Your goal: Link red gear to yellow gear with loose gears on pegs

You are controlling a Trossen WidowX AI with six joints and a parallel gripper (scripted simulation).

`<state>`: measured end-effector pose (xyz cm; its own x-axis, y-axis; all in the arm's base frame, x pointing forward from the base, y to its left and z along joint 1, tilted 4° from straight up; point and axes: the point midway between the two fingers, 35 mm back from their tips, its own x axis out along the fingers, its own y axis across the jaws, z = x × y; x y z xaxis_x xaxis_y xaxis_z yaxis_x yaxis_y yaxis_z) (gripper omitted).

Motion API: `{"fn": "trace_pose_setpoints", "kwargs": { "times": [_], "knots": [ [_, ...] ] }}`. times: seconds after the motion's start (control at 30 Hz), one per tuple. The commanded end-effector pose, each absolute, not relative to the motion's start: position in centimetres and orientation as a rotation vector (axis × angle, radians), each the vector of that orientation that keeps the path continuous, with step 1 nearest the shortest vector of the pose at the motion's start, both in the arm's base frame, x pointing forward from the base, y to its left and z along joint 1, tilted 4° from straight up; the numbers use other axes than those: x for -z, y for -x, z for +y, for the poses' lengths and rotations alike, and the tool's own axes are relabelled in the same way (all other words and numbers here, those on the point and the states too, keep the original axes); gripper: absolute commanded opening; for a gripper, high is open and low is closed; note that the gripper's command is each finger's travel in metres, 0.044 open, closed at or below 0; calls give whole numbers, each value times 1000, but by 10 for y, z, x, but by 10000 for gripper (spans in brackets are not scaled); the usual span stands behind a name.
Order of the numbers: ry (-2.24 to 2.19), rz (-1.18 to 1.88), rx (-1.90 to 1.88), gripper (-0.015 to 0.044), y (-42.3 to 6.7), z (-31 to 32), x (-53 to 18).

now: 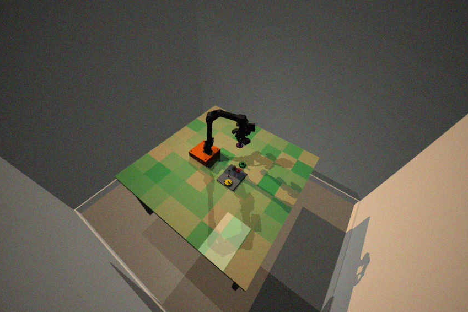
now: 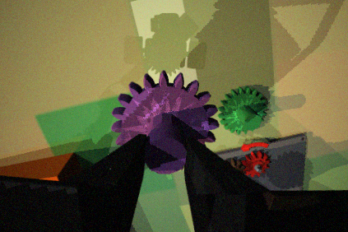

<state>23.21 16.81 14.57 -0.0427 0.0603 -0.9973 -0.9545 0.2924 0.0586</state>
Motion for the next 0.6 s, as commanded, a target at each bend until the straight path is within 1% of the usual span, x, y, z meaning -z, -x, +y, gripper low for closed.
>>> {"fn": "trace_pose_setpoints", "kwargs": {
  "times": [0.0,0.57],
  "knots": [
    [927,1328,-1052,0,-232,168,-150],
    [931,1328,-1047,0,-251,137,-133]
  ]
}}
